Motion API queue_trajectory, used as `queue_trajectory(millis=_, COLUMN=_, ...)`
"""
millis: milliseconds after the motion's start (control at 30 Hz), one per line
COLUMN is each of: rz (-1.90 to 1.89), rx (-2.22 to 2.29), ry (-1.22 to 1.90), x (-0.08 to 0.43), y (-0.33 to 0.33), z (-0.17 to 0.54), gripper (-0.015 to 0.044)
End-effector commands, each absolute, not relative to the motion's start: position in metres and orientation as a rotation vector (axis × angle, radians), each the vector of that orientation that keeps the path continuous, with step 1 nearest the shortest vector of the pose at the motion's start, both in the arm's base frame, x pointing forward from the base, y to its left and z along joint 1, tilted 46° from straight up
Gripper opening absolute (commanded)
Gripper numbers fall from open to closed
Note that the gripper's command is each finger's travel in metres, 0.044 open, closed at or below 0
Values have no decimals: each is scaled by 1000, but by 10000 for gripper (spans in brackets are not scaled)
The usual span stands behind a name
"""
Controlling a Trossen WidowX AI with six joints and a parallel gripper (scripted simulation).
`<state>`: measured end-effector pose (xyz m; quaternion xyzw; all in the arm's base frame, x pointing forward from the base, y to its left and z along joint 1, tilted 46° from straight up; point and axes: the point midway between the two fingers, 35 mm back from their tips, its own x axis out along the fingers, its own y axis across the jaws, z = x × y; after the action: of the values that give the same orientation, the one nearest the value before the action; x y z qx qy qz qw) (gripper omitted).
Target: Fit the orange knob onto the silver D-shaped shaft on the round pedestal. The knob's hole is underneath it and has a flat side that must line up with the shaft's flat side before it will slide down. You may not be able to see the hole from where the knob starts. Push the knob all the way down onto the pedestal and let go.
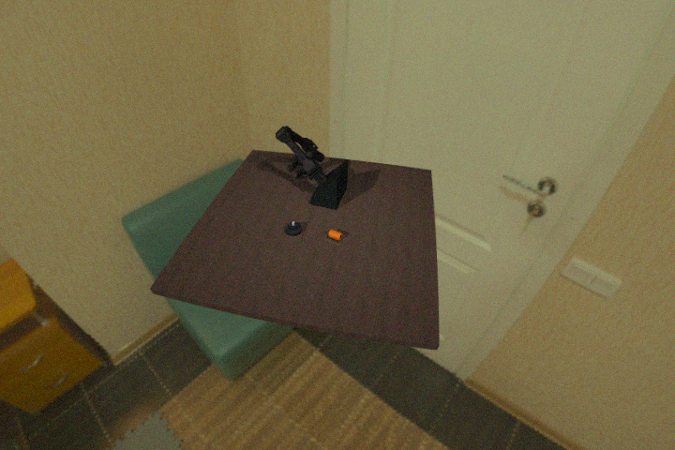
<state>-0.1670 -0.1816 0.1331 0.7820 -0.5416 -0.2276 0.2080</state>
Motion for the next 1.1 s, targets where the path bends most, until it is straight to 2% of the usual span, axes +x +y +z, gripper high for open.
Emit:
queue_trajectory(millis=0, rz=-636, rx=2178, ry=-1500, x=-166, y=-182, z=133, gripper=426)
queue_trajectory(millis=133, rz=-695, rx=2196, ry=-1330, x=-150, y=-193, z=136, gripper=440)
queue_trajectory(millis=367, rz=-838, rx=2182, ry=-835, x=-100, y=-216, z=141, gripper=440)
queue_trajectory(millis=767, rz=-1006, rx=2044, ry=39, x=-12, y=-219, z=131, gripper=440)
queue_trajectory(millis=1067, rz=-942, rx=1829, ry=443, x=54, y=-214, z=133, gripper=440)
